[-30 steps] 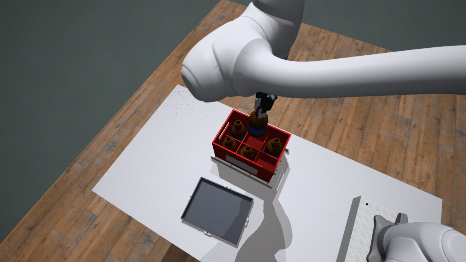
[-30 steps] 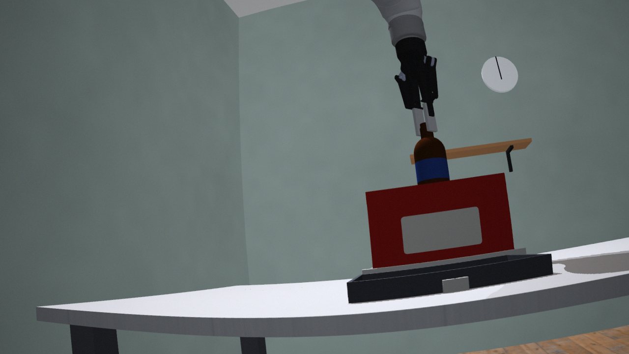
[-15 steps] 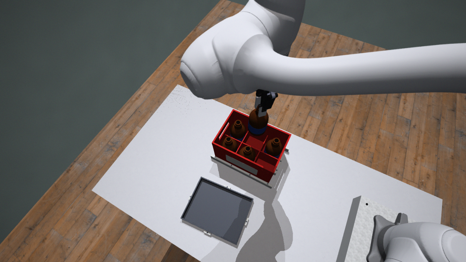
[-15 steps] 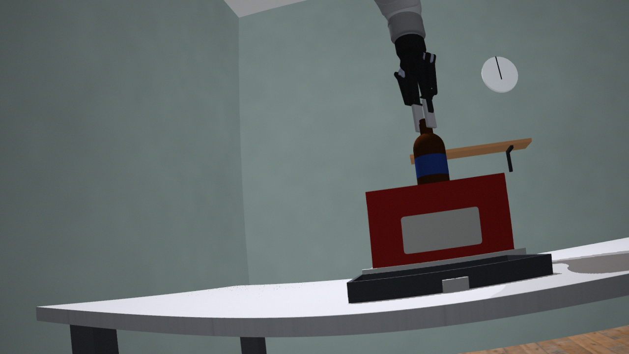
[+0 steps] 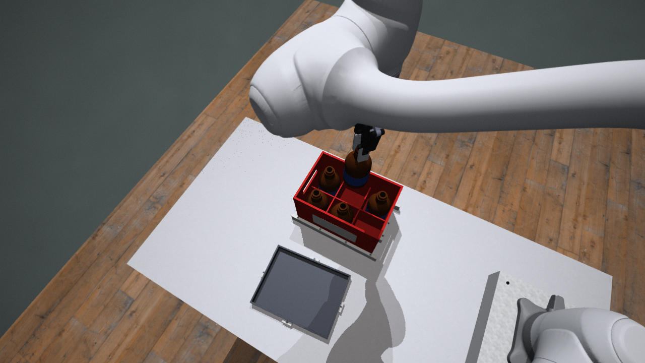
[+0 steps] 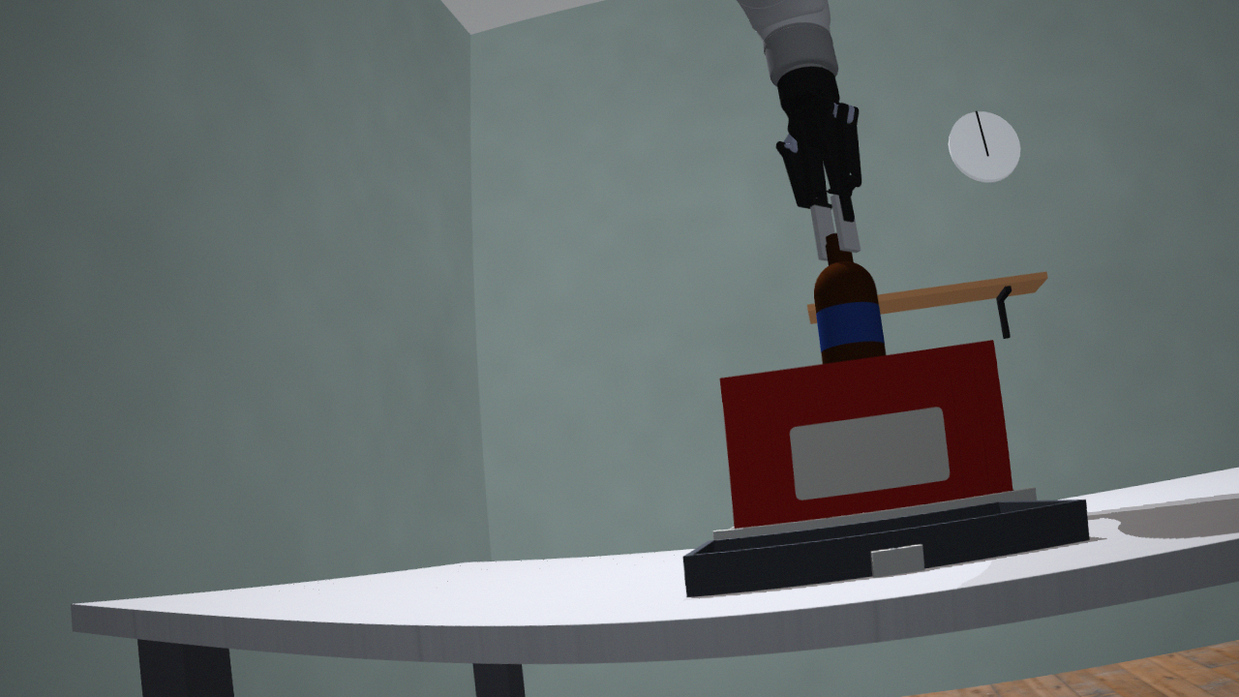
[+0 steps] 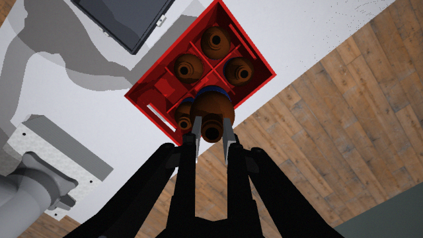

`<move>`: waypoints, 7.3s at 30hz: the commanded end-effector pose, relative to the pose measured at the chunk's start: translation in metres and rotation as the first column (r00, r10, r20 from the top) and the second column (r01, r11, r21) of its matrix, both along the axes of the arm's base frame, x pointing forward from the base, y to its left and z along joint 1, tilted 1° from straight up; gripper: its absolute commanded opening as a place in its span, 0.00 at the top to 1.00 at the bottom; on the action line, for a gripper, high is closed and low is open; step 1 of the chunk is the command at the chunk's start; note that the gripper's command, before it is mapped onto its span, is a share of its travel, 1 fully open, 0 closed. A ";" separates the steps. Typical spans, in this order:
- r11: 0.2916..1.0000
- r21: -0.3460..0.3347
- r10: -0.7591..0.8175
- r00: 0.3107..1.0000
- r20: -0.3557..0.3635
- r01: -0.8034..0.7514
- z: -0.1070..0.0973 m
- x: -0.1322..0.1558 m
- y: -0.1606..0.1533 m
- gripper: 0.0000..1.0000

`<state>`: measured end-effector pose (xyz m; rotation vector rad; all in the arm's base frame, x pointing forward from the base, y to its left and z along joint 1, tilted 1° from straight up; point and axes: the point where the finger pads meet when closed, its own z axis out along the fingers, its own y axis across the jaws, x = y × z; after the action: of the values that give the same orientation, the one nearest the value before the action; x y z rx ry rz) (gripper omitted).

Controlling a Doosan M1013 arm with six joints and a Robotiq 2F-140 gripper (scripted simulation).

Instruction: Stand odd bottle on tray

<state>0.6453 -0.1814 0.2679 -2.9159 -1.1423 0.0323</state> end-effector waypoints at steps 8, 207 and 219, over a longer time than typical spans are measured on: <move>1.000 0.000 0.000 1.000 0.000 0.000 0.000 0.000 0.000 1.00; 1.000 0.000 0.000 1.000 0.000 0.000 0.000 0.018 0.259 1.00; 1.000 0.000 0.000 1.000 0.000 0.000 0.000 0.019 0.278 1.00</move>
<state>0.6641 0.0945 0.2679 -2.9159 -1.1423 0.0322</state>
